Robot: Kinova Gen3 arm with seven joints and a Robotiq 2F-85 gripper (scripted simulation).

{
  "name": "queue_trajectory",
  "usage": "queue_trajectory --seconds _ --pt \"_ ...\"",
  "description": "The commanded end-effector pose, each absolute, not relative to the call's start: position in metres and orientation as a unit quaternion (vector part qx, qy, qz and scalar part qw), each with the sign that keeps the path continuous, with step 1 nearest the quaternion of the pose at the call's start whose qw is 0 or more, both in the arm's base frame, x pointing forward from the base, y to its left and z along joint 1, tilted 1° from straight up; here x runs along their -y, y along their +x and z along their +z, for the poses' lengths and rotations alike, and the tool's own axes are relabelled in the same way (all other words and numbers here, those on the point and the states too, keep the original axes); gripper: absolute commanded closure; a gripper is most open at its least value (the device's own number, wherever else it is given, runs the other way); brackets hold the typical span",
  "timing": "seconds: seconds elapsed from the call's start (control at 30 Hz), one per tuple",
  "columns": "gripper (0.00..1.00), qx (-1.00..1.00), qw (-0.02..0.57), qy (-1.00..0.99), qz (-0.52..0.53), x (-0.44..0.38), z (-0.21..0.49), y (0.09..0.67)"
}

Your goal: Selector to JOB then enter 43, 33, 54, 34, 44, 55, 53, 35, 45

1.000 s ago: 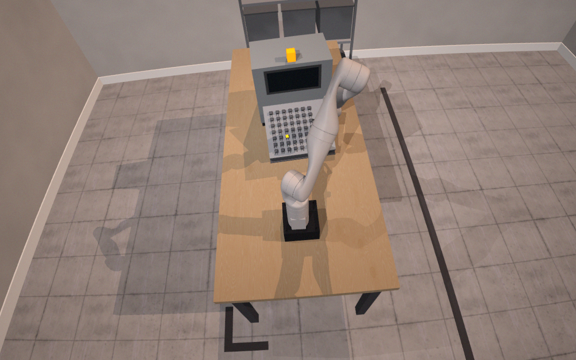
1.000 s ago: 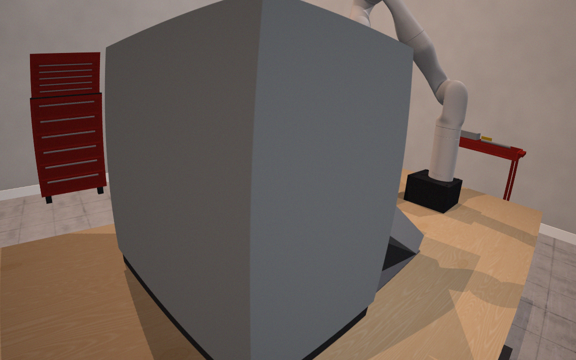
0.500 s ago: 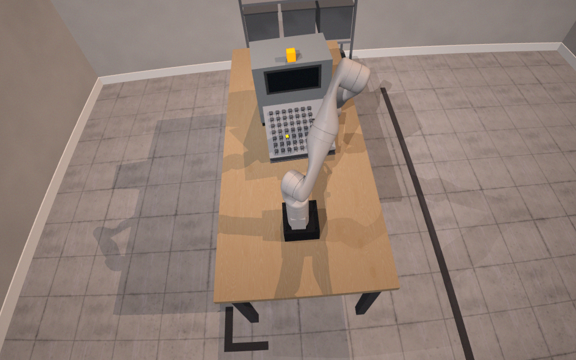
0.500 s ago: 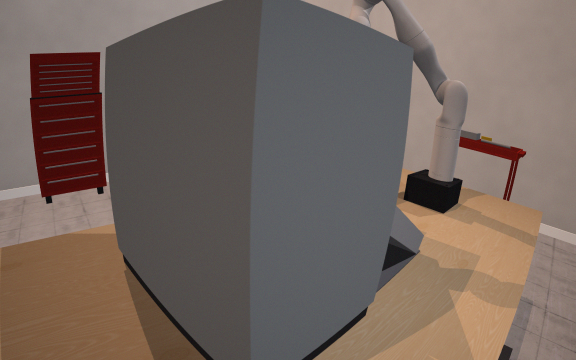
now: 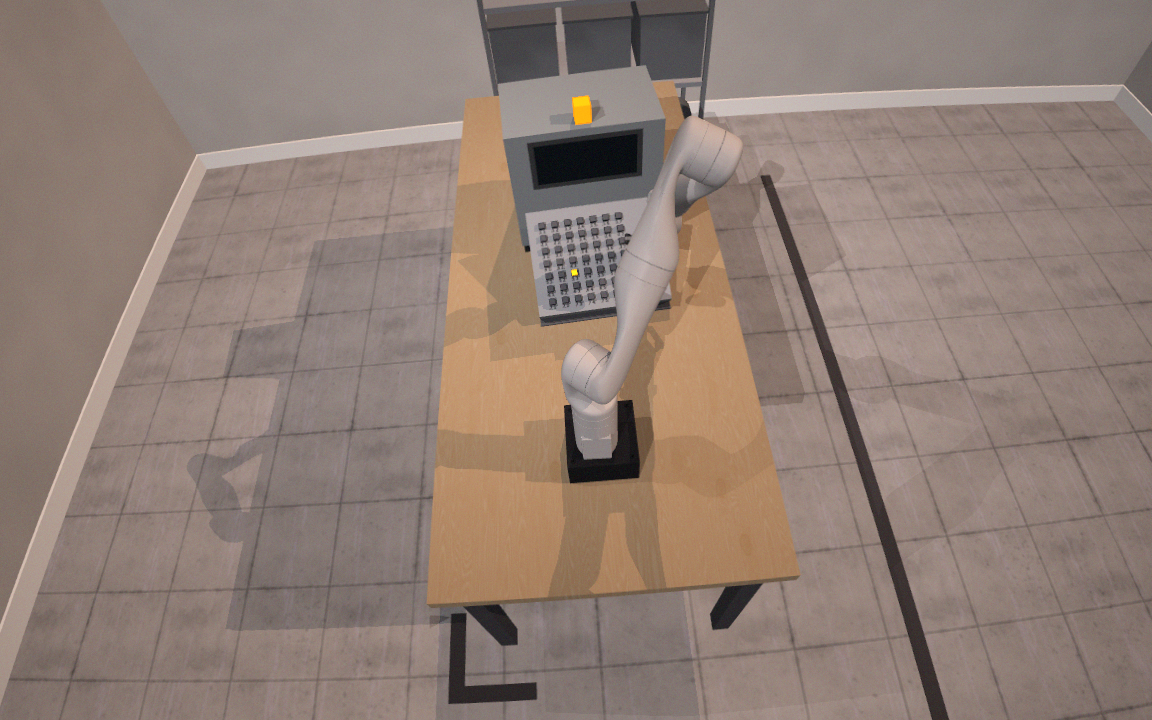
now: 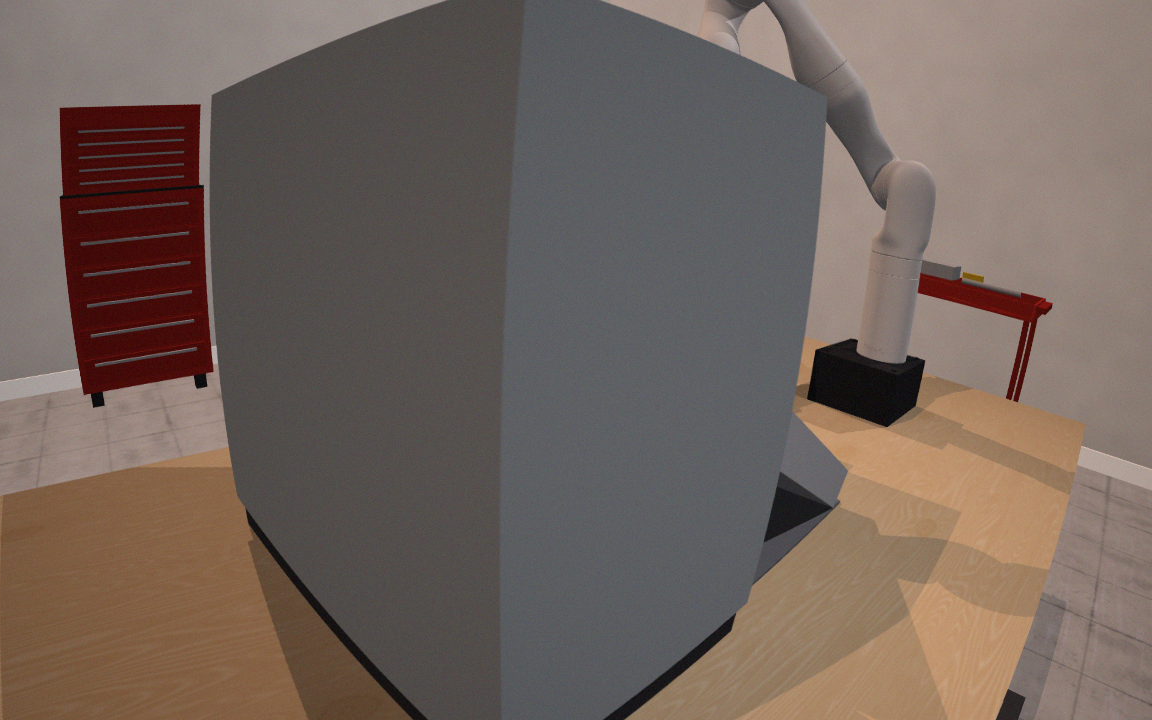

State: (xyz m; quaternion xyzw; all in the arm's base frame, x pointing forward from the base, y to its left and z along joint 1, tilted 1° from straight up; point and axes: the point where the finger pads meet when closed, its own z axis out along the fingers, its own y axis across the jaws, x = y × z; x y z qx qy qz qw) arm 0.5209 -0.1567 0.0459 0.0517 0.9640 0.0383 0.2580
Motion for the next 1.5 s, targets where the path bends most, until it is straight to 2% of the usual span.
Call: queue_trajectory --seconds 0.0,1.47 --pt "0.9 -0.963 0.258 0.068 0.042 0.1567 0.0465 0.5216" --pt "0.9 -0.836 0.214 0.483 0.151 0.1567 0.0465 0.5216"
